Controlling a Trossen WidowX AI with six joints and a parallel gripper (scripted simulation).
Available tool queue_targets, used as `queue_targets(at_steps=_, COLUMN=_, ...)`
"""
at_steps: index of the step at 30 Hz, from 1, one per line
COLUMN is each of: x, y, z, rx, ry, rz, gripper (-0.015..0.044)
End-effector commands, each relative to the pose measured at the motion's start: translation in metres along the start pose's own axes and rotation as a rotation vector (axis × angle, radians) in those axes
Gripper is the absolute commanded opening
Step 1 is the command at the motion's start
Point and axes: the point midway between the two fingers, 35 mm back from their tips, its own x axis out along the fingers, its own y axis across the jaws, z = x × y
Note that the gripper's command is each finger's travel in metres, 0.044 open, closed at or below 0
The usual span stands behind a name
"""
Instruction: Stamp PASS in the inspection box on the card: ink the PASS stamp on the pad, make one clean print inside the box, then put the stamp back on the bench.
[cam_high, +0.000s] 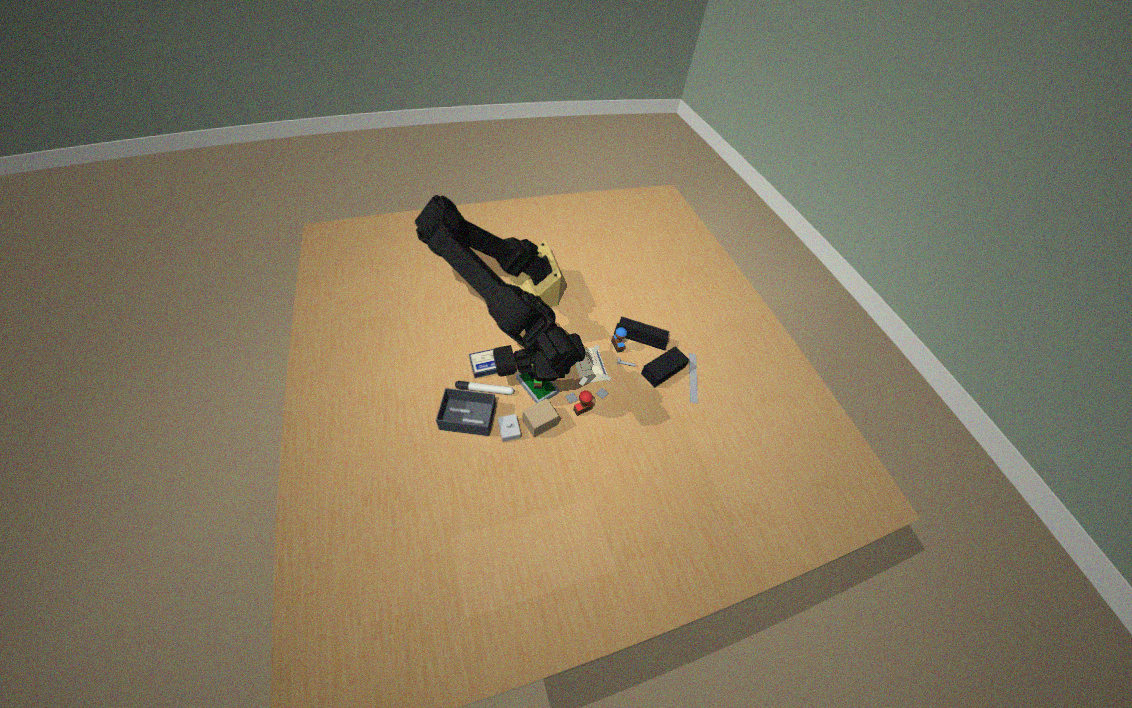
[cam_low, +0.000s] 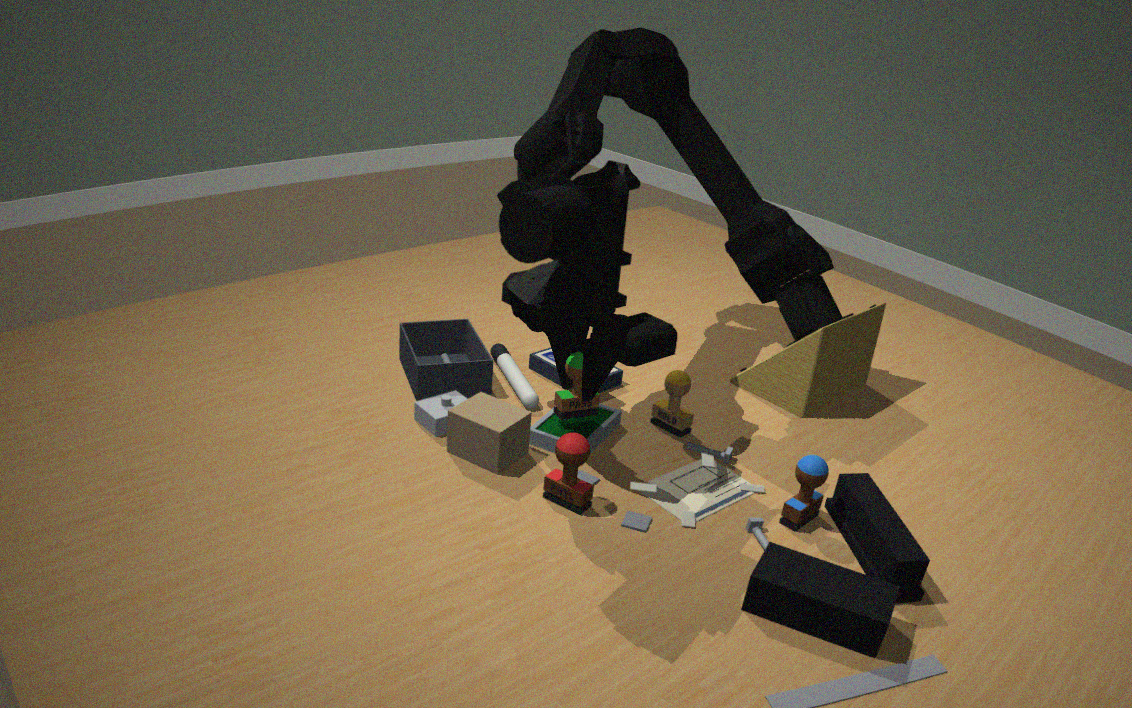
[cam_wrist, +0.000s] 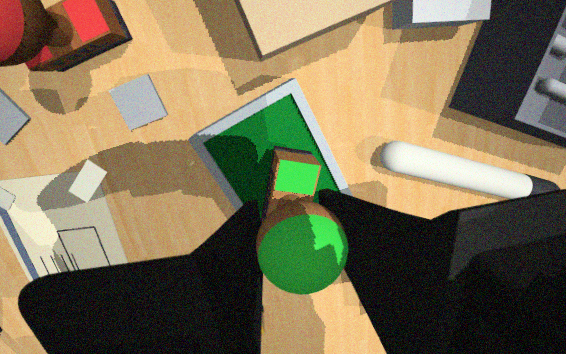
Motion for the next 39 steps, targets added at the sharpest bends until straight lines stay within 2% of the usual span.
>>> queue_targets(at_steps=1, x=0.0045, y=-0.0002, z=-0.0019, rx=-0.007, ry=0.004, rz=-0.005, gripper=0.0)
queue_targets(at_steps=39, x=0.0124, y=-0.0006, z=-0.0023, rx=0.001, ry=0.004, rz=-0.005, gripper=0.0)
